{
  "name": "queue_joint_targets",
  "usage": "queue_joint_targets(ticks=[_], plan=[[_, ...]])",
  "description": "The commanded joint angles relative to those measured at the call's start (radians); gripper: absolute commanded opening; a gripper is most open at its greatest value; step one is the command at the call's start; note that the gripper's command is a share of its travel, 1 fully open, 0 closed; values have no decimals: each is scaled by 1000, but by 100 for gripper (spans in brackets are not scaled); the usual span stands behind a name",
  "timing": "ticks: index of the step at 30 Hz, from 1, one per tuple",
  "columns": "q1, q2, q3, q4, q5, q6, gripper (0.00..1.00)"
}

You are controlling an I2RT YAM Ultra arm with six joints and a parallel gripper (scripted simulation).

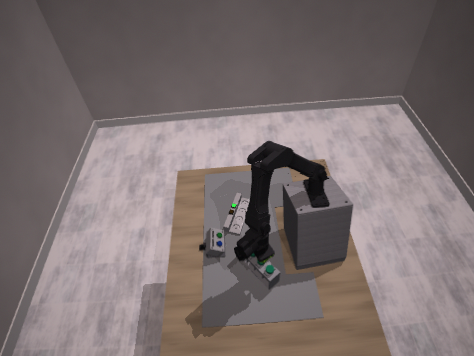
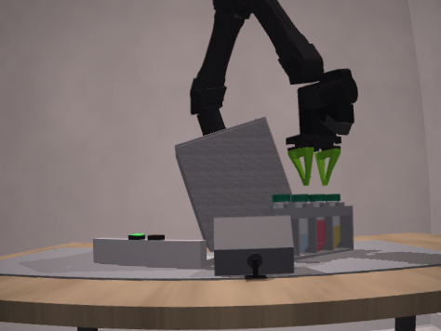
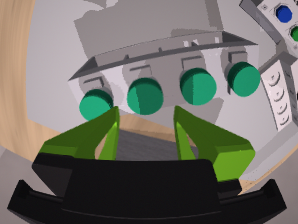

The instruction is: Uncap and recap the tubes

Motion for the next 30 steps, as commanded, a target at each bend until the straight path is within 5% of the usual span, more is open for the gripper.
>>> queue_joint_targets(ticks=[1,6,7,10,13,30], plan=[[18,-49,3,-39,-1,11,49],[18,-51,3,-41,-1,11,49],[-6,-56,5,-42,3,70,0],[-77,-70,17,-49,14,247,0],[-101,-73,23,-52,18,247,0],[-408,-66,232,-162,48,-72,0]])
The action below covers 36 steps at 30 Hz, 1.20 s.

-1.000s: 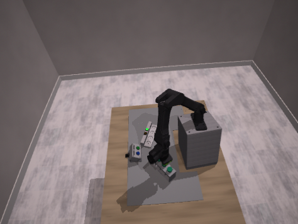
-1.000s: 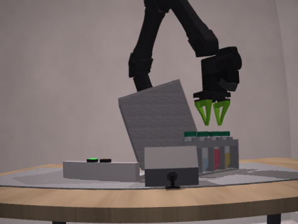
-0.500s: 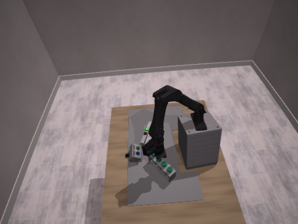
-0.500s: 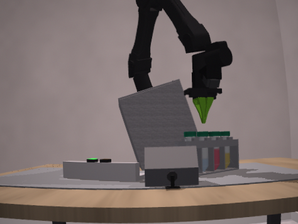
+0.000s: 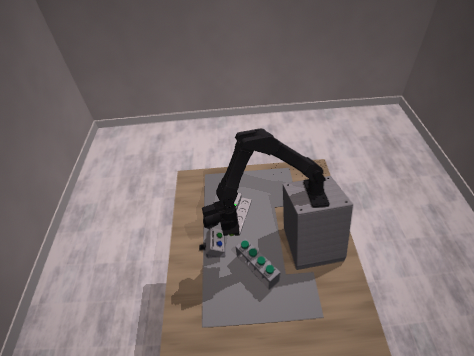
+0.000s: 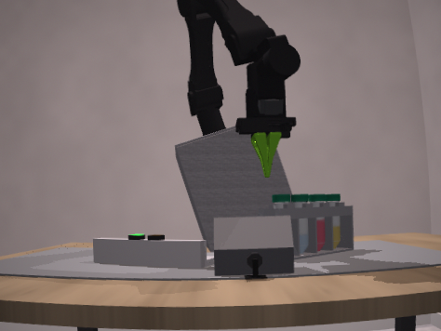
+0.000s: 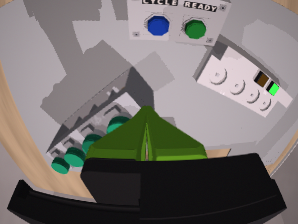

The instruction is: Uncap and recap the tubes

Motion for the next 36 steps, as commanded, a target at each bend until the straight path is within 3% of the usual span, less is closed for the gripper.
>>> queue_joint_targets(ticks=[1,12,36], plan=[[-17,8,44,-26,3,-75,0],[-189,197,293,-30,6,-255,0],[-186,200,305,-40,6,-252,0]])
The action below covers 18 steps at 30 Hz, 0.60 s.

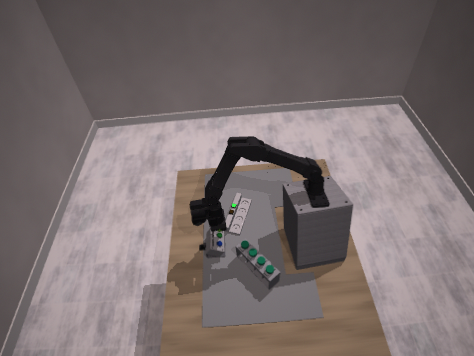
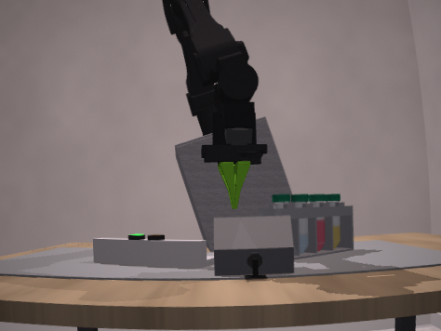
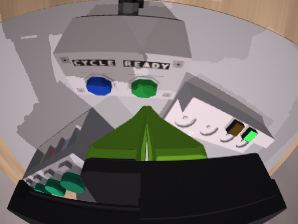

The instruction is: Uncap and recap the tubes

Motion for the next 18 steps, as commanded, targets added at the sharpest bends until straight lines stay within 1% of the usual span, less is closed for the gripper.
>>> queue_joint_targets(ticks=[1,9,12,14,18], plan=[[15,-11,18,-3,-1,2,0],[17,-9,23,-7,-1,4,0],[11,14,29,12,-1,-3,0],[11,14,29,12,-1,-3,0],[4,38,36,31,-1,-9,0]])
